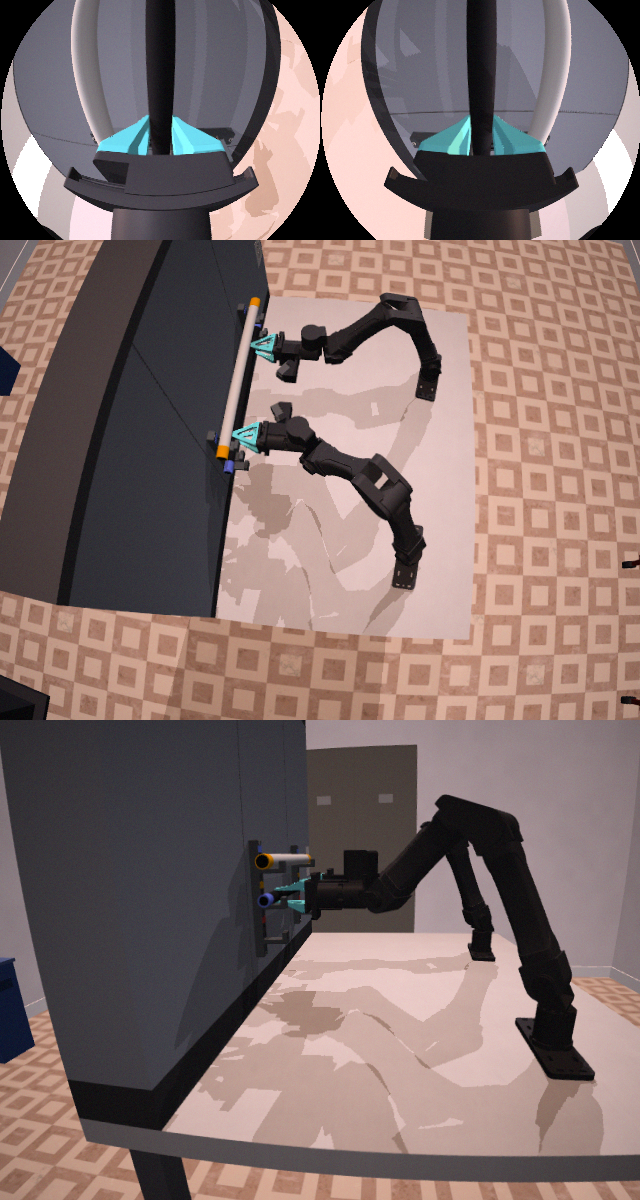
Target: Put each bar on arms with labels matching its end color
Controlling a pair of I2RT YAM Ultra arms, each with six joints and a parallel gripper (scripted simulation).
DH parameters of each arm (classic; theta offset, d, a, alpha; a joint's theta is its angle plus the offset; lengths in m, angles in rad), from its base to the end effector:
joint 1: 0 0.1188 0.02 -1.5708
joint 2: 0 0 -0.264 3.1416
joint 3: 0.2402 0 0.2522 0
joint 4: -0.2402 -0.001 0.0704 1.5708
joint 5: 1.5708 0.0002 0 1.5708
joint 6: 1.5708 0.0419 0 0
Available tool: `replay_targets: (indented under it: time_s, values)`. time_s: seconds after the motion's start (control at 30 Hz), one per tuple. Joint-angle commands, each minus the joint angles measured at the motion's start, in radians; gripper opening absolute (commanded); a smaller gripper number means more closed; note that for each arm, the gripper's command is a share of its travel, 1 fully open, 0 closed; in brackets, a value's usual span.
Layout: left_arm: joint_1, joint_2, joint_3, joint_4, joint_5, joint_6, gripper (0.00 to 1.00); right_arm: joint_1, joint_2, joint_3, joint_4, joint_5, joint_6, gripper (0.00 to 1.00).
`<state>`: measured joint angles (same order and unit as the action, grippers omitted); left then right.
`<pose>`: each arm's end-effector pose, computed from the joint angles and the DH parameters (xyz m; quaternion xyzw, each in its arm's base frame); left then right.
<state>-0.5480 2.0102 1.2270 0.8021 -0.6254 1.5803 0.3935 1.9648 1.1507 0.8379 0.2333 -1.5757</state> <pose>0.3996 -0.2140 0.2292 0.4762 0.5154 0.5226 0.4843 0.4137 0.1623 0.2281 -0.5320 0.4532 -0.4635 0.5447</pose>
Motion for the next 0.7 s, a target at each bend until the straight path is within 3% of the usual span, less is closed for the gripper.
replay_targets:
  time_s: [0.0,0.67]
  values:
    - [0.008,-0.004,0.011,-0.033,0.005,-0.009,0.0,-0.007,-0.003,0.022,-0.047,-0.007,0.005,0.0]
    - [0.006,-0.008,0.005,-0.031,0.002,-0.009,0.0,-0.006,-0.008,0.014,-0.045,-0.006,0.005,0.0]
